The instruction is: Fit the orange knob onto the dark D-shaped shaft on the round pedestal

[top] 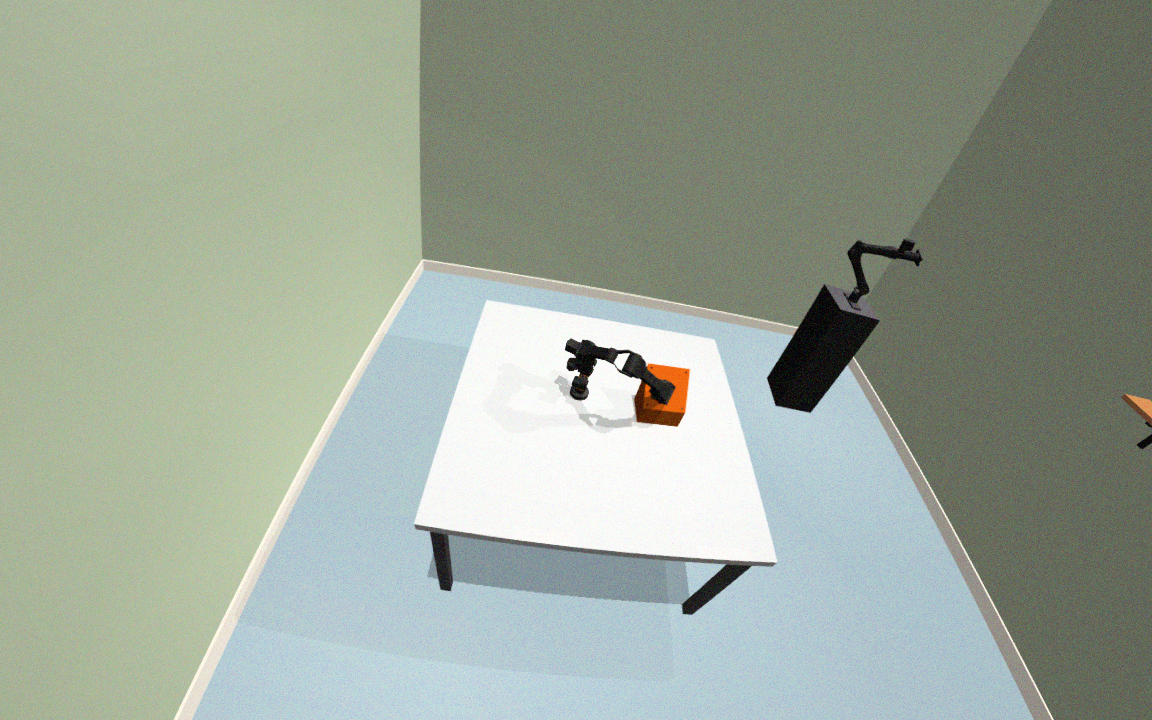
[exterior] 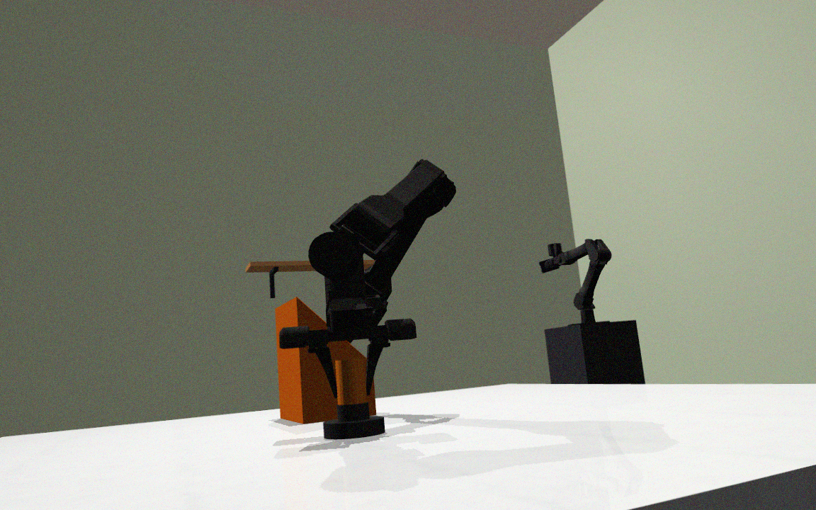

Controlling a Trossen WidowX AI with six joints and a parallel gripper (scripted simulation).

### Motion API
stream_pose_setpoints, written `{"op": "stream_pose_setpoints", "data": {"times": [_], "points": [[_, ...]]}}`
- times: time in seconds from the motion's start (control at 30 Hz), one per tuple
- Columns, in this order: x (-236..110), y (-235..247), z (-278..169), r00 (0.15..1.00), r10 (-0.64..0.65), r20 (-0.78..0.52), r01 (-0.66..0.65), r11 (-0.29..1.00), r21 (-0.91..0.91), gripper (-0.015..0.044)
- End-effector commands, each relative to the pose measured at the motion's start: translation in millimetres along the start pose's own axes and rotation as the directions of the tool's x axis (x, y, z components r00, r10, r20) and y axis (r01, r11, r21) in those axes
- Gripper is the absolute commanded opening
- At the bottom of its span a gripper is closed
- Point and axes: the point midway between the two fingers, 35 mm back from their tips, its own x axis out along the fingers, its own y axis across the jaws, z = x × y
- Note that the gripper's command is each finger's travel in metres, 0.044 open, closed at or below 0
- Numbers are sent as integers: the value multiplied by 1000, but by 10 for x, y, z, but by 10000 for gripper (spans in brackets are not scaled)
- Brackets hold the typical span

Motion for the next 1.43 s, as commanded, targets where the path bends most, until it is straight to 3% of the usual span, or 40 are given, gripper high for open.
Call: {"op": "stream_pose_setpoints", "data": {"times": [0.0, 0.03, 0.6, 0.83, 1.03, 1.4], "points": [[-7, 0, 1, 1000, -1, 0, 1, 1000, 0, 0], [-7, 0, 1, 1000, -1, 0, 1, 1000, 0, 0], [-7, 0, 1, 1000, -1, 0, 1, 1000, 0, 440], [-37, -1, 6, 1000, -1, 0, 1, 1000, 0, 440], [-943, -13, 3, 1000, -5, 1, 5, 1000, 2, 440], [-975, -34, 28, 1000, -5, 1, 5, 1000, 1, 440]]}}
